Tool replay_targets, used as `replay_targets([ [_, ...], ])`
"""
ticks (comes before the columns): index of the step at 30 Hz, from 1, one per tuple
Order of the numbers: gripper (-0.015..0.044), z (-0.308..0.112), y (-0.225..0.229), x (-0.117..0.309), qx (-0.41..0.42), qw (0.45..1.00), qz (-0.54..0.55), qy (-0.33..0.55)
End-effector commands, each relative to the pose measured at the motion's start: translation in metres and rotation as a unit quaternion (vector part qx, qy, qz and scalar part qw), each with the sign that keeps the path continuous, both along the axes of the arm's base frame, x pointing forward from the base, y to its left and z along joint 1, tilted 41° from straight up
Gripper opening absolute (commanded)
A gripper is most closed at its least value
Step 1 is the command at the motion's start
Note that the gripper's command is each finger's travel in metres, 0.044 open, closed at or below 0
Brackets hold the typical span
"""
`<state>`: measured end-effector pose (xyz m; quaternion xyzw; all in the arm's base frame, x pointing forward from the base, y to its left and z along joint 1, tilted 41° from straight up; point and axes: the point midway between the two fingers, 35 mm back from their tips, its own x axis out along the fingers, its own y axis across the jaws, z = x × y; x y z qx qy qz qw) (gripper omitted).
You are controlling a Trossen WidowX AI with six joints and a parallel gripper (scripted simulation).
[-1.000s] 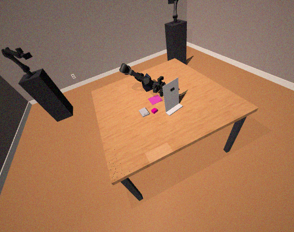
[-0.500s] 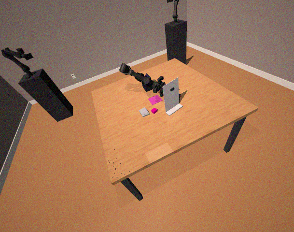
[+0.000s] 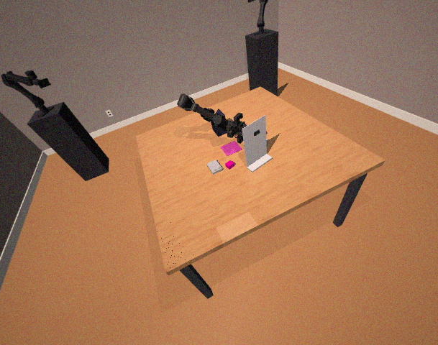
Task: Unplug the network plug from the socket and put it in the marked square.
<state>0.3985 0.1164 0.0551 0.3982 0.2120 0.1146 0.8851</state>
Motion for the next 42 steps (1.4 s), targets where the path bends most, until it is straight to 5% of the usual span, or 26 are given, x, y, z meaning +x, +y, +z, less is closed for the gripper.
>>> replay_targets([
  [1, 0.0000, 0.001, -0.001, -0.004, 0.000, 1.000, 0.001, 0.000],
  [42, 0.0000, 0.000, -0.001, -0.029, 0.000, 1.000, 0.001, 0.001],
])
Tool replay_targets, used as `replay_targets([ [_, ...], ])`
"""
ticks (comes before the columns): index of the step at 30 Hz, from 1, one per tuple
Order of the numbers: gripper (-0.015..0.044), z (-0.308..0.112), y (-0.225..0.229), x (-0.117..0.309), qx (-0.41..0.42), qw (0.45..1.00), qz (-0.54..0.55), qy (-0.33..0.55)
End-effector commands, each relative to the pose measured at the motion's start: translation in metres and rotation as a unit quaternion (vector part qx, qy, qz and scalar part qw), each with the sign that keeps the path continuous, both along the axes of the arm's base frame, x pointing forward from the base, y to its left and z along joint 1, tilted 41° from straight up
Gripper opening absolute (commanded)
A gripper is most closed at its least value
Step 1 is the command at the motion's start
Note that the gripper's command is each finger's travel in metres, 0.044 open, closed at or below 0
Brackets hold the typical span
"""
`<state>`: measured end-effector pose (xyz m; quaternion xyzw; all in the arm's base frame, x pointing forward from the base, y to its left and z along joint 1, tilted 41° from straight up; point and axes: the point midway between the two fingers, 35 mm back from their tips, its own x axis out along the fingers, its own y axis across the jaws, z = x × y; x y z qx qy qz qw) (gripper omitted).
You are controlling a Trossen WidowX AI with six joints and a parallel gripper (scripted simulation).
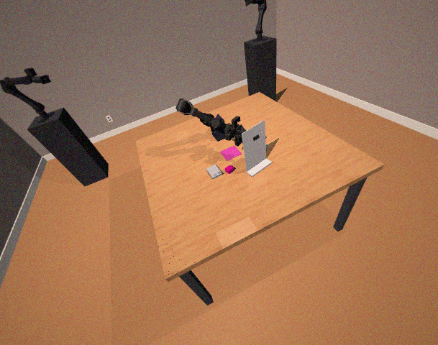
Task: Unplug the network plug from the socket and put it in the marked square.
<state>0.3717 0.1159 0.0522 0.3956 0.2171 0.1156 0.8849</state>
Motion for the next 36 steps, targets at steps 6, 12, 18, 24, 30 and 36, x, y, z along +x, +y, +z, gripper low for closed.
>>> replay_targets([
  [6, 0.0000, 0.002, 0.000, -0.006, 0.002, 1.000, -0.002, -0.003],
  [12, 0.0000, 0.002, 0.000, -0.010, 0.002, 1.000, -0.002, -0.003],
  [18, 0.0000, 0.001, 0.000, -0.013, 0.002, 1.000, -0.002, -0.002],
  [24, 0.0000, 0.001, 0.000, -0.017, 0.002, 1.000, -0.002, -0.002],
  [30, 0.0000, 0.001, 0.000, -0.021, 0.002, 1.000, -0.002, -0.002],
  [36, 0.0000, 0.001, 0.000, -0.024, 0.002, 1.000, -0.002, -0.002],
])
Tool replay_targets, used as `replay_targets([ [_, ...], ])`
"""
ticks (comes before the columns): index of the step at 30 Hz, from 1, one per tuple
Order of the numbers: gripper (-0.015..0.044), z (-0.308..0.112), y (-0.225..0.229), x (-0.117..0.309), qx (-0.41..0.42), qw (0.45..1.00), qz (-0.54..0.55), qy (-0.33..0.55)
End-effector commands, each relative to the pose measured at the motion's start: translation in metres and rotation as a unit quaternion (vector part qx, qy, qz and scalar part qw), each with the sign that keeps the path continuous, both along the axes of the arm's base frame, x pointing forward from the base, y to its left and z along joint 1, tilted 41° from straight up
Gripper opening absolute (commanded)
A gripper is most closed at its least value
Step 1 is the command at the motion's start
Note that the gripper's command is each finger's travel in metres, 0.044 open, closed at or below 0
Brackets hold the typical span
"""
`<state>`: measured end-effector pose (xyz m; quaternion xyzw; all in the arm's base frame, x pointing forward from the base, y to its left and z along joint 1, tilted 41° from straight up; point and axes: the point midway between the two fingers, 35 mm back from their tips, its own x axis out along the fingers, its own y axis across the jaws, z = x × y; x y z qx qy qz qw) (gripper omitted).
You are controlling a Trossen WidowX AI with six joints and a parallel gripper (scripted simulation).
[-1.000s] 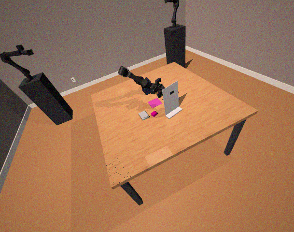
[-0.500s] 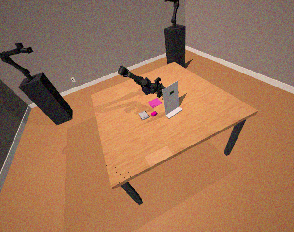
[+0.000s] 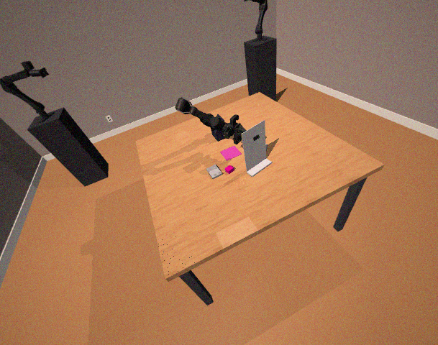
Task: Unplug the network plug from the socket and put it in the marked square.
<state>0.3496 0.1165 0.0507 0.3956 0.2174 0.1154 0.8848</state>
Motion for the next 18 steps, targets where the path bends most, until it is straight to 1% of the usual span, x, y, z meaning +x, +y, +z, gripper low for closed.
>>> replay_targets([
  [1, 0.0000, 0.0021, -0.0005, -0.0028, 0.002, 1.000, -0.002, -0.003],
  [14, 0.0000, -0.0002, 0.0003, -0.0080, 0.000, 1.000, 0.000, 0.000],
  [18, 0.0000, 0.0055, 0.0033, -0.0088, 0.000, 1.000, 0.000, 0.000],
])
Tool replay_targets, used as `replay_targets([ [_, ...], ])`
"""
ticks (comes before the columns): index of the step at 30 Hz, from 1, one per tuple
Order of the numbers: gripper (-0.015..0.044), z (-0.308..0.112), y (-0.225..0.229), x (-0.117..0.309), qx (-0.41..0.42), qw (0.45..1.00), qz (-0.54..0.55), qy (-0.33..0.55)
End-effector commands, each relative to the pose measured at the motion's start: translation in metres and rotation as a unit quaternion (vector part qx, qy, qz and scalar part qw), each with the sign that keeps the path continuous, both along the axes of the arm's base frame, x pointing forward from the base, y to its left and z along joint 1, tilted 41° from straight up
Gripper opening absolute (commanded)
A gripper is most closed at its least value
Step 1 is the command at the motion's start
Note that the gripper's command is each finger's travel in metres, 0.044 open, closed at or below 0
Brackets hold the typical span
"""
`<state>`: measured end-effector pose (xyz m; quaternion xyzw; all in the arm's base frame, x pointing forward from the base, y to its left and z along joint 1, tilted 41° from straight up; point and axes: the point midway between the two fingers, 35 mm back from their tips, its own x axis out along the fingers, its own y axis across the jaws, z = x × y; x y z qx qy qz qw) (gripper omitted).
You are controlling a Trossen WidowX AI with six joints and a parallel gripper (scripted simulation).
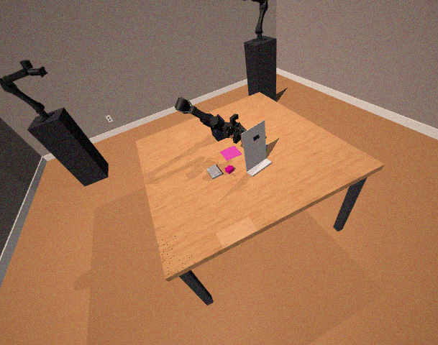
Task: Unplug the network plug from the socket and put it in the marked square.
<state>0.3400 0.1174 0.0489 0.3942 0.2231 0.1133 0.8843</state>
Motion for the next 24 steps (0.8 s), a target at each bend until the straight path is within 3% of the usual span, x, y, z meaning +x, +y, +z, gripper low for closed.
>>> replay_targets([
  [1, 0.0000, 0.009, 0.003, 0.000, 0.002, 1.000, -0.001, -0.006],
  [24, 0.0000, 0.049, 0.021, -0.013, 0.004, 1.000, -0.003, -0.007],
])
